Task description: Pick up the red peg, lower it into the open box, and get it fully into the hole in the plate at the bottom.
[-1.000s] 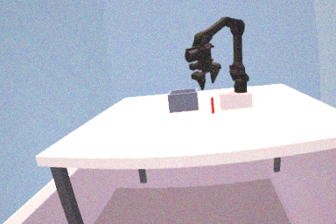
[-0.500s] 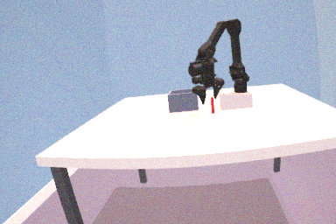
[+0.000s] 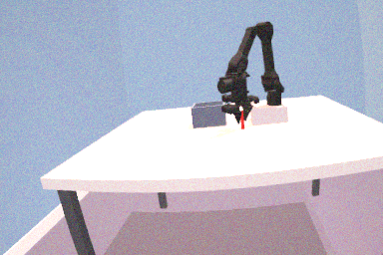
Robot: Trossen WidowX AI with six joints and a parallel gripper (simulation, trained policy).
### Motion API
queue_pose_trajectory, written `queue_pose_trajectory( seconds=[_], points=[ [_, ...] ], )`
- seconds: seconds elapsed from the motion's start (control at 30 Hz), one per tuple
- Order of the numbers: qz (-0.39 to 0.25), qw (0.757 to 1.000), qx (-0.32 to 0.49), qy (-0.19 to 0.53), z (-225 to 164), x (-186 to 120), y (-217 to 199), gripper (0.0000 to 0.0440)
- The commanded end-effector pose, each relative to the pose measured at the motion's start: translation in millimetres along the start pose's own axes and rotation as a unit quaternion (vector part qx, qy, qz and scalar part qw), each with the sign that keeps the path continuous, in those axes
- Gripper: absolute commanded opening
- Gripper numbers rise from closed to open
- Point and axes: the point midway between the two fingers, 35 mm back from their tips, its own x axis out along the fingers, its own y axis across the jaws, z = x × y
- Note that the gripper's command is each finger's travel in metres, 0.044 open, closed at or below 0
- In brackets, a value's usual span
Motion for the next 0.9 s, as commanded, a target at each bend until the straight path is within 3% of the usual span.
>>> queue_pose_trajectory(
  seconds=[0.0, 0.13, 0.23, 0.87],
  points=[
    [0.001, 1.0, -0.002, 0.011, -1.2, -0.4, 1.4, 0.0122],
    [-0.001, 1.0, -0.005, 0.026, -1.4, -0.9, 2.1, 0.0017],
    [0.007, 1.0, -0.011, 0.005, 7.1, -6.1, 3.5, 0.0],
    [0.017, 0.995, -0.058, -0.081, 57.6, -51.6, 2.6, 0.0]
  ],
)
